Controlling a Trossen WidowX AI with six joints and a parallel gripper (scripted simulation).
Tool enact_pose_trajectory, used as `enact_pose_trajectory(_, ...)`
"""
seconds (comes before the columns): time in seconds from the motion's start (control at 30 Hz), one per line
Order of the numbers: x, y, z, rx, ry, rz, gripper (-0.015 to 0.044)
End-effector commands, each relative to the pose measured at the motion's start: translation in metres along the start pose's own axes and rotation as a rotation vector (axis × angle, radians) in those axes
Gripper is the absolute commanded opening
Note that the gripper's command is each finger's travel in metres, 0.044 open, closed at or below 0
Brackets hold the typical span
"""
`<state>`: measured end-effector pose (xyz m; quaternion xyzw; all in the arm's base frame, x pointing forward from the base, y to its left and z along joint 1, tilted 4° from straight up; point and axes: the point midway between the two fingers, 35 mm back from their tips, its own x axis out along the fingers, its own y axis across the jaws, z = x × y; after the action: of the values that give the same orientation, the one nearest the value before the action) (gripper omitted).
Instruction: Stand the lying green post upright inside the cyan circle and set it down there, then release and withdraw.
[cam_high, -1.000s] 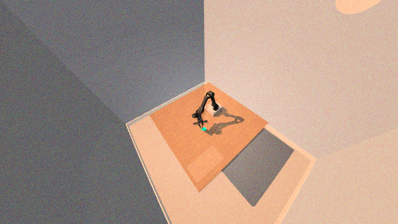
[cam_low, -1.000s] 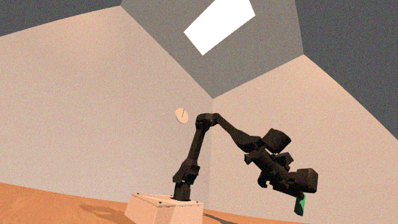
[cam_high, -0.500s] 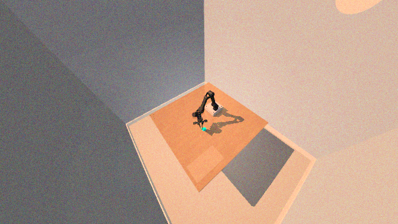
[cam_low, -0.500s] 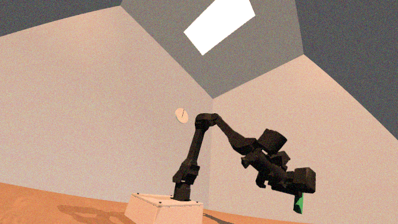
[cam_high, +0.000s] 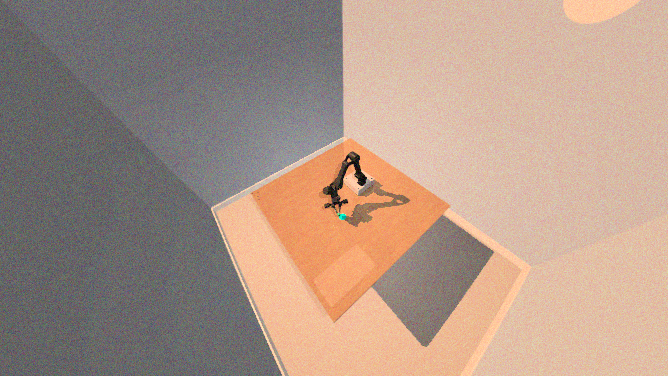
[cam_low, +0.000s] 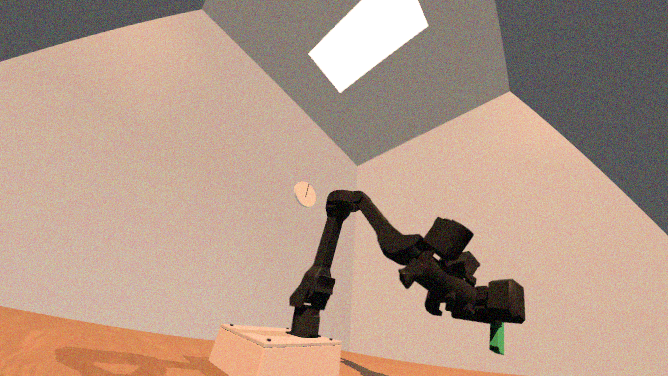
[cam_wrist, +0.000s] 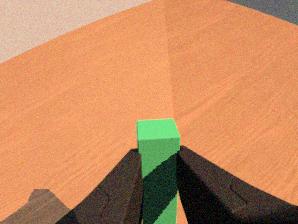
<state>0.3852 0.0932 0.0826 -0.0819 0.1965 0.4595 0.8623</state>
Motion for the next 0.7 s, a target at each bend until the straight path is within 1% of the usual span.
enact_pose_trajectory(0.0,-0.003,0.001,0.001,0.0,-0.024,0.005,0.0023)
enact_pose_trajectory(0.67,-0.018,0.01,0.001,-0.04,-0.132,0.031,0.0023)
